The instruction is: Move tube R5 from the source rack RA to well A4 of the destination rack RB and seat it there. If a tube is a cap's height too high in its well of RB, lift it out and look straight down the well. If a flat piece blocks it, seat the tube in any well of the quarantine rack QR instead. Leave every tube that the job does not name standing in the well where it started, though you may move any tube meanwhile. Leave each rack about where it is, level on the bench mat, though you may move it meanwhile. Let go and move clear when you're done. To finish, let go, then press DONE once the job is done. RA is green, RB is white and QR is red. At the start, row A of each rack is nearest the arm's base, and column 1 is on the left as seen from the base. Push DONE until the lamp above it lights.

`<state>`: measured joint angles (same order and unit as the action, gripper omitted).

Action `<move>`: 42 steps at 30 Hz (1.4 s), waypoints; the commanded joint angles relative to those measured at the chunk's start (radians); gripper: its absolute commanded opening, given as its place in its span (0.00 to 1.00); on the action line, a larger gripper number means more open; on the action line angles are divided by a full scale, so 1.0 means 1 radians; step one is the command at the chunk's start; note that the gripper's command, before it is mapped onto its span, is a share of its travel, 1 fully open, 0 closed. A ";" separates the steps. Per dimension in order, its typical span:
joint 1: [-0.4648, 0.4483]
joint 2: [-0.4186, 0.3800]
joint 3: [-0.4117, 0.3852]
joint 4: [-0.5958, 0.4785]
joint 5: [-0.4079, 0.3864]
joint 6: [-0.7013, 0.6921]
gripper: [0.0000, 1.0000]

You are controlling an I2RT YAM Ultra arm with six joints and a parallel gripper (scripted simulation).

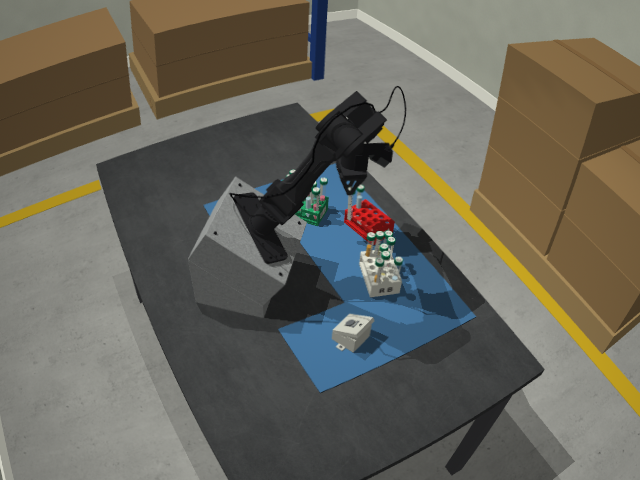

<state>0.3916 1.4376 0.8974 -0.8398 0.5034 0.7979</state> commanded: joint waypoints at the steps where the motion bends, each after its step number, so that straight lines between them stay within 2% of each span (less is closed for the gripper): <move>1: 0.007 -0.036 0.023 -0.007 -0.001 0.178 0.00; 3: 0.007 -0.036 0.023 -0.007 -0.001 0.178 0.00; 18: 0.007 -0.036 0.023 -0.007 -0.001 0.678 0.00; 20: 0.007 -0.036 0.023 -0.007 -0.001 0.678 0.00; 22: 0.009 -0.033 0.025 -0.010 0.003 0.749 0.00; 24: 0.011 -0.030 0.026 -0.013 0.007 0.757 0.00; 25: -0.014 -0.037 -0.019 -0.015 0.010 0.754 0.00; 42: -0.157 -0.216 -0.128 -0.018 -0.037 0.587 0.00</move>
<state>0.2569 1.2724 0.7918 -0.8425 0.4721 1.4334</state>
